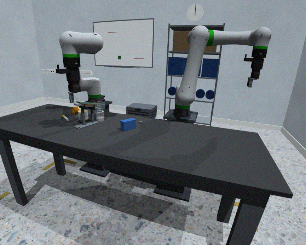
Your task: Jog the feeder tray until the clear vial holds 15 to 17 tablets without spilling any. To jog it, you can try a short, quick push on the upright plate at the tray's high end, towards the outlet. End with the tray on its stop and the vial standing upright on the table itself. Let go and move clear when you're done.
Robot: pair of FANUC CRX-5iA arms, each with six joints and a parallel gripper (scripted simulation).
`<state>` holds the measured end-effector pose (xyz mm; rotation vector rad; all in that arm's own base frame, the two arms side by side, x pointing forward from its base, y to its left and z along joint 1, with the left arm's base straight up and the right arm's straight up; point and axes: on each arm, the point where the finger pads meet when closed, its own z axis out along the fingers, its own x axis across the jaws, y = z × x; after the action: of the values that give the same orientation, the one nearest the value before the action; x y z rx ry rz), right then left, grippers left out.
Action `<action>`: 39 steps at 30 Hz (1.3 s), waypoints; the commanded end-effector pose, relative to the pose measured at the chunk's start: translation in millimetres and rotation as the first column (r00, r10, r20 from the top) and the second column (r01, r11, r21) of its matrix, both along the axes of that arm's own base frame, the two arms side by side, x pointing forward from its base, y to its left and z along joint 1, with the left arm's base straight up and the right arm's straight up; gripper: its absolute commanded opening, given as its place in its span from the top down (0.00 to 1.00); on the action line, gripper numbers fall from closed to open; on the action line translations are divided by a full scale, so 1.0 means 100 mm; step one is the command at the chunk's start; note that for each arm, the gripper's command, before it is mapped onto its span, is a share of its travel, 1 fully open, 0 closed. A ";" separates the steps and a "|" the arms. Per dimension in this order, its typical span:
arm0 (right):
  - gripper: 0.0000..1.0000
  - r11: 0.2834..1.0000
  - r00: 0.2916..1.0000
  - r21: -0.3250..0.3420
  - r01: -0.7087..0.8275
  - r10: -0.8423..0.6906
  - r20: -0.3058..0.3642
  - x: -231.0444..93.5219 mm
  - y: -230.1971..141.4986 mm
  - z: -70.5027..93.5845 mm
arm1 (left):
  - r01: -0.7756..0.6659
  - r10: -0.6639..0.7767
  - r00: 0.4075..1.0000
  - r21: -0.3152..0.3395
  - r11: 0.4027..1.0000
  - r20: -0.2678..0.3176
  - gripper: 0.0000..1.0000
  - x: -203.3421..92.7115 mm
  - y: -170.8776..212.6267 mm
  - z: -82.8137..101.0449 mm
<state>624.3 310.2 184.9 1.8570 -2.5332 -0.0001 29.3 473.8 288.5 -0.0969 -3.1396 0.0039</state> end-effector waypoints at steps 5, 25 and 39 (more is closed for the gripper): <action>1.00 1.000 1.000 0.001 0.000 0.000 0.003 -0.03 0.01 0.01 | 0.000 0.000 1.000 0.002 1.000 0.001 0.00 0.00 0.00 0.01; 1.00 1.000 1.000 0.001 0.000 0.000 0.003 -0.09 0.03 -0.01 | 0.000 0.000 1.000 0.002 1.000 0.001 0.00 0.00 0.00 0.01; 1.00 1.000 1.000 0.001 0.000 0.000 0.003 0.09 -0.03 0.04 | 0.000 0.000 1.000 0.002 1.000 0.001 0.00 0.00 0.00 0.01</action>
<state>629.1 308.7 186.2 1.8574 -2.5339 -0.0002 29.3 473.8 288.5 -0.0969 -3.1396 0.0039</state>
